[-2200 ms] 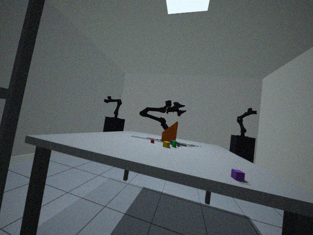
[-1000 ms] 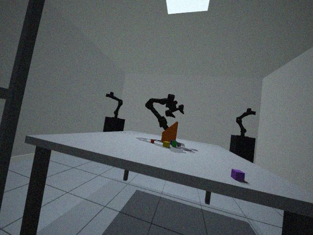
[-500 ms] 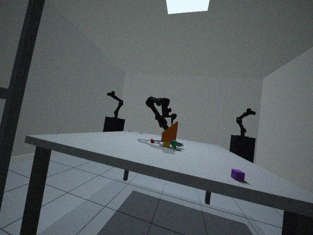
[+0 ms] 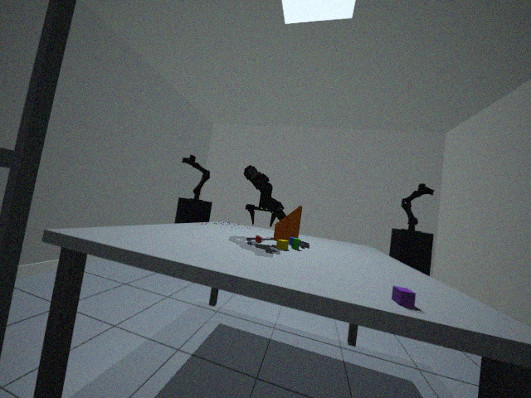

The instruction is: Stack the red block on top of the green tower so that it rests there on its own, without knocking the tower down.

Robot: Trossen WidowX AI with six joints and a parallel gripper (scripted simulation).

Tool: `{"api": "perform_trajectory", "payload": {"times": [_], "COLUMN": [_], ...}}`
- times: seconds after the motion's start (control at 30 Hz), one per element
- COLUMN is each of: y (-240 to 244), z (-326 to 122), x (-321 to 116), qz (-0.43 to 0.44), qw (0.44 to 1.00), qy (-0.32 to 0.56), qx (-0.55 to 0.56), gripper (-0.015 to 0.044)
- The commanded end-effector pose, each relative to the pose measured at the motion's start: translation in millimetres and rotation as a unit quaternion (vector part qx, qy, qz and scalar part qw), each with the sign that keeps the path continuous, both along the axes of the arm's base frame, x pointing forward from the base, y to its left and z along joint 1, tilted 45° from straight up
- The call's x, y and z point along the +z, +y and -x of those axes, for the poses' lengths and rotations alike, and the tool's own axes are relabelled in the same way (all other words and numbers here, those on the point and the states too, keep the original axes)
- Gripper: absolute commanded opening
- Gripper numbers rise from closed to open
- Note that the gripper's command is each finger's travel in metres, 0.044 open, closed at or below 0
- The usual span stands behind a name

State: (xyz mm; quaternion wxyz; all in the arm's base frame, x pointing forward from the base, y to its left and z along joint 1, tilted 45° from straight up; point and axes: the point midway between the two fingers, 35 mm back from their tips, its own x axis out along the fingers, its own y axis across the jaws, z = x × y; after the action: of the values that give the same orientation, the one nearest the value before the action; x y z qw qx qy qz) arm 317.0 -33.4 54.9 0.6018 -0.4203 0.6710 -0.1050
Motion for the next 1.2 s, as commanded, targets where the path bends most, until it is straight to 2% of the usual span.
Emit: {"api": "perform_trajectory", "payload": {"times": [0.0,0.37,1.17], "y": [-4.0,-32.1,-53.3], "z": [-1.5,-8.5,-9.5], "x": [1.7,-24.8,-46.5], "qz": [0.008,0.009,0.009], "qw": [1.000,1.000,1.000], "qy": [0.011,0.011,0.011], "qx": [0.003,0.003,0.003], "gripper": [0.0440,0.0440,0.0440]}}
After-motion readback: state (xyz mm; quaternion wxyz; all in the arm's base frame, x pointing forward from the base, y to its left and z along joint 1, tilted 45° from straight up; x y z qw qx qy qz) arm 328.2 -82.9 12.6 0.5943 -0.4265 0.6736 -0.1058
